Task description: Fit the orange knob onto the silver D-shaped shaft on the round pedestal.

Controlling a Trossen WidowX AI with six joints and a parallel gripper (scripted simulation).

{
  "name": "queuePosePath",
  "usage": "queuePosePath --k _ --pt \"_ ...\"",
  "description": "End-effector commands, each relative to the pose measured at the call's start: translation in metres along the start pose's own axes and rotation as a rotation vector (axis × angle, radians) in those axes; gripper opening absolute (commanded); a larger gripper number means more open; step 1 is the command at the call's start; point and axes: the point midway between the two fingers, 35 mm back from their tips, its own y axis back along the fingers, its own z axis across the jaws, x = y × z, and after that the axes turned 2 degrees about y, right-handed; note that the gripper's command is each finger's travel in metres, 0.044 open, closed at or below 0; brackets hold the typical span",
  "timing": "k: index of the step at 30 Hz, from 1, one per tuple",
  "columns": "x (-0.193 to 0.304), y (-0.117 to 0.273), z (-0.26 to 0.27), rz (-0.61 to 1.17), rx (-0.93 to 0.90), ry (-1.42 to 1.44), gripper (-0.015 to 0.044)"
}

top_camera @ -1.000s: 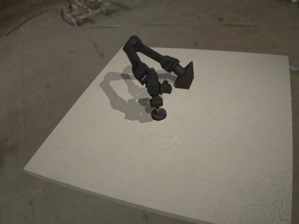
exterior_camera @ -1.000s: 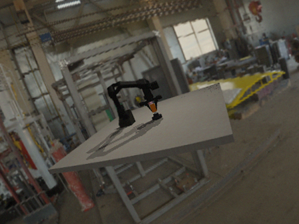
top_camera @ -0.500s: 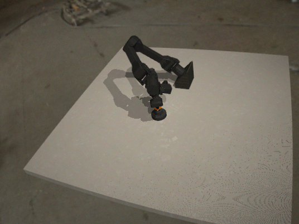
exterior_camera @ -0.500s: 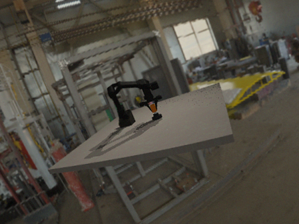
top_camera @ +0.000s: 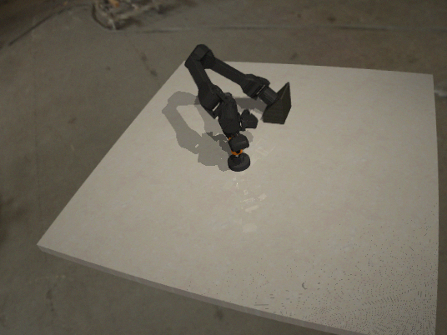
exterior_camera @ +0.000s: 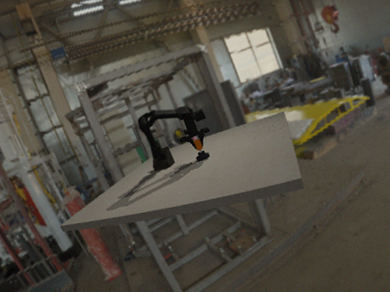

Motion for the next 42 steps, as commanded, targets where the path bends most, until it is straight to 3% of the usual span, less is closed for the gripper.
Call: queuePosePath --k 1,28,35,42 --pt "-0.0006 0.001 -0.0008 0.003 0.005 0.018 0.0" --pt "-0.0012 0.0014 0.0008 0.003 0.005 0.018 0.0" --pt "-0.0014 0.0014 -0.0008 0.003 0.005 0.217 0.0" --pt "-0.0011 0.0004 0.0001 0.003 0.005 0.227 0.0"
